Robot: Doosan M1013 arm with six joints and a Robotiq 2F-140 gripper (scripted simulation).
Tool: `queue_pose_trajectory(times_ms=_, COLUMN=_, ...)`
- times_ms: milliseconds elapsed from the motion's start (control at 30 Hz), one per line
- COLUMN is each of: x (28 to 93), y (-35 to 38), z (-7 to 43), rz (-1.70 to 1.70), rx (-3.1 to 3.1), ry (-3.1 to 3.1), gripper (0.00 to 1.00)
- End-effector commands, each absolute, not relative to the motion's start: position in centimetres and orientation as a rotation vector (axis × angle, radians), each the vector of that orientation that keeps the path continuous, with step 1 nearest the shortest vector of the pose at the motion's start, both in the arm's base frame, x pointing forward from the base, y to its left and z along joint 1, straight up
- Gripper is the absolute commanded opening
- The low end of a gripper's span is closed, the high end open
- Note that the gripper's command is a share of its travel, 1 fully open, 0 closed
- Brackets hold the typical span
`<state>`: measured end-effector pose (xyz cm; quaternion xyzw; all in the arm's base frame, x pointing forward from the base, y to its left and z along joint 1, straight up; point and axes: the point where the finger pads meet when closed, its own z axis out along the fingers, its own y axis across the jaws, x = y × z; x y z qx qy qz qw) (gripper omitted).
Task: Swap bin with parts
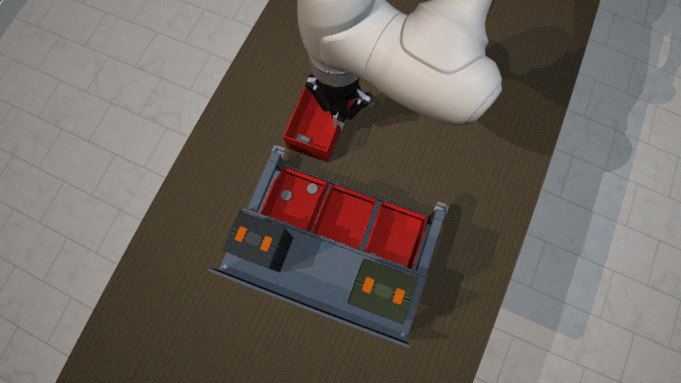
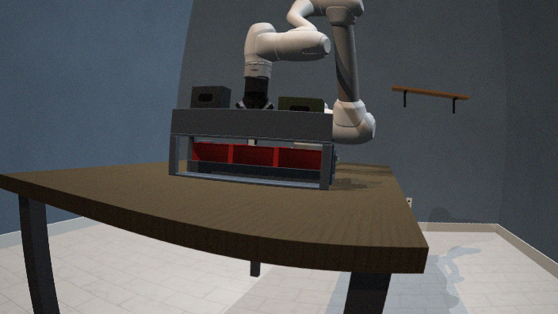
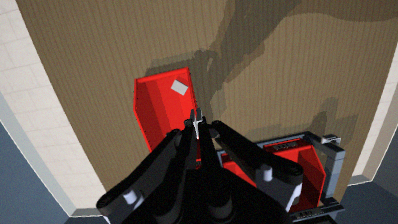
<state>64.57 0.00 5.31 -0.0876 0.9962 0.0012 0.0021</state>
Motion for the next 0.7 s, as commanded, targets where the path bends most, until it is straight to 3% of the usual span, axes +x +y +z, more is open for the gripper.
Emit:
queue_pose_trajectory(times_ms=0, x=64.57, y=0.01, z=5.32, rz=0.004, rx=-0.275, ry=3.125, gripper=0.1)
queue_pose_trajectory(times_ms=100, x=64.57, y=0.01, z=5.32, rz=0.004, rx=-0.275, ry=3.125, gripper=0.1)
queue_pose_trajectory(times_ms=133, x=64.57, y=0.01, z=5.32, rz=0.004, rx=-0.275, ry=3.125, gripper=0.24)
queue_pose_trajectory(times_ms=667, x=64.57, y=0.01, z=5.32, rz=0.004, rx=-0.275, ry=3.125, gripper=0.24)
